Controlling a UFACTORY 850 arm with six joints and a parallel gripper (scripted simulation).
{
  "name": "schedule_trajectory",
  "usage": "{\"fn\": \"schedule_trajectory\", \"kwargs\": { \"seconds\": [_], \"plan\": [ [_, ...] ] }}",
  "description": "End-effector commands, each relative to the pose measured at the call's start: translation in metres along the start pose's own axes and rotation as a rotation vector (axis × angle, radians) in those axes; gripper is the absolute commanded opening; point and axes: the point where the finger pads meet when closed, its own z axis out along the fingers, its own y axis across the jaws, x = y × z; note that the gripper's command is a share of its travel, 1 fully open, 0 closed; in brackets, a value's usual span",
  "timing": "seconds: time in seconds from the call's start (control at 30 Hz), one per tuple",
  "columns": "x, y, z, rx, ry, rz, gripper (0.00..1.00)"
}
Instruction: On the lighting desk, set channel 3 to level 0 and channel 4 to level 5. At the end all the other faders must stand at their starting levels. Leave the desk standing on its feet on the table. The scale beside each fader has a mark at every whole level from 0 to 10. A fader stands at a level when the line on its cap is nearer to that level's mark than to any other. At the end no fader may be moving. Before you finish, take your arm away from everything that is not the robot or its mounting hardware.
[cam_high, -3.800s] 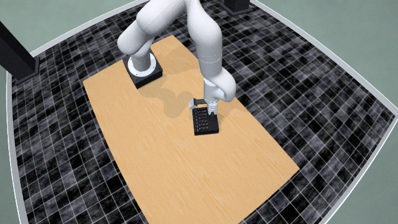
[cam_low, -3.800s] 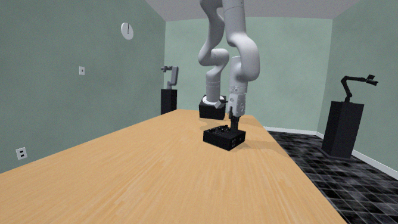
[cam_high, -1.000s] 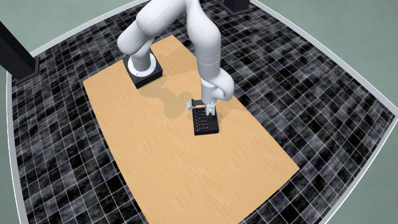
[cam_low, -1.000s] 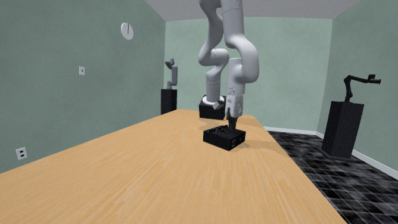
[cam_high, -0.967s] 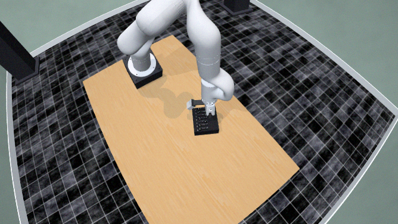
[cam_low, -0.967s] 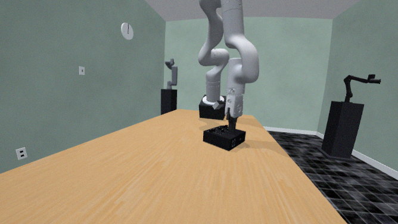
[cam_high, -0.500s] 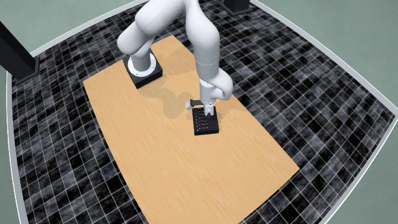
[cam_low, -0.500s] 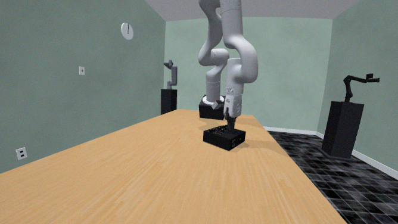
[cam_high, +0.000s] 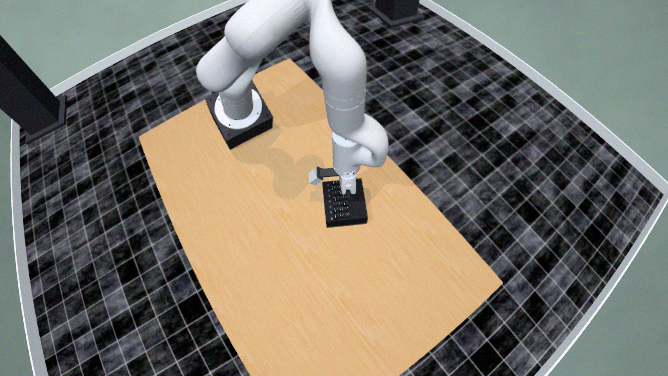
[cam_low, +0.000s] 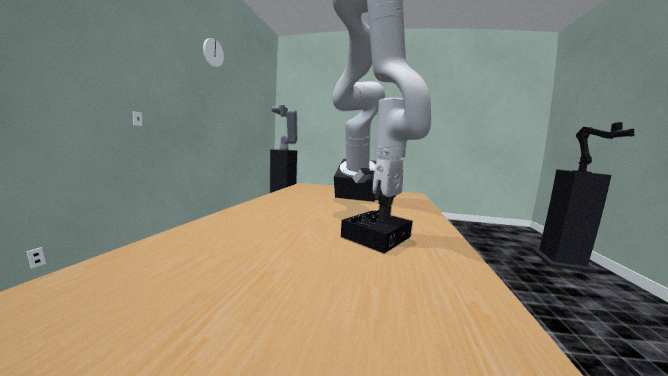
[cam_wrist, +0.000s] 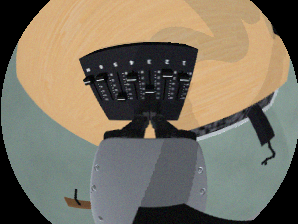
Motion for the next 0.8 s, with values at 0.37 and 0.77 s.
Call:
{"fn": "schedule_trajectory", "kwargs": {
  "seconds": [0.37, 0.77],
  "plan": [
    [0.008, 0.0, 0.0, 0.002, -0.002, 0.0, 0.0],
    [0.013, 0.0, 0.0, 0.002, -0.002, 0.0, 0.0]
  ]
}}
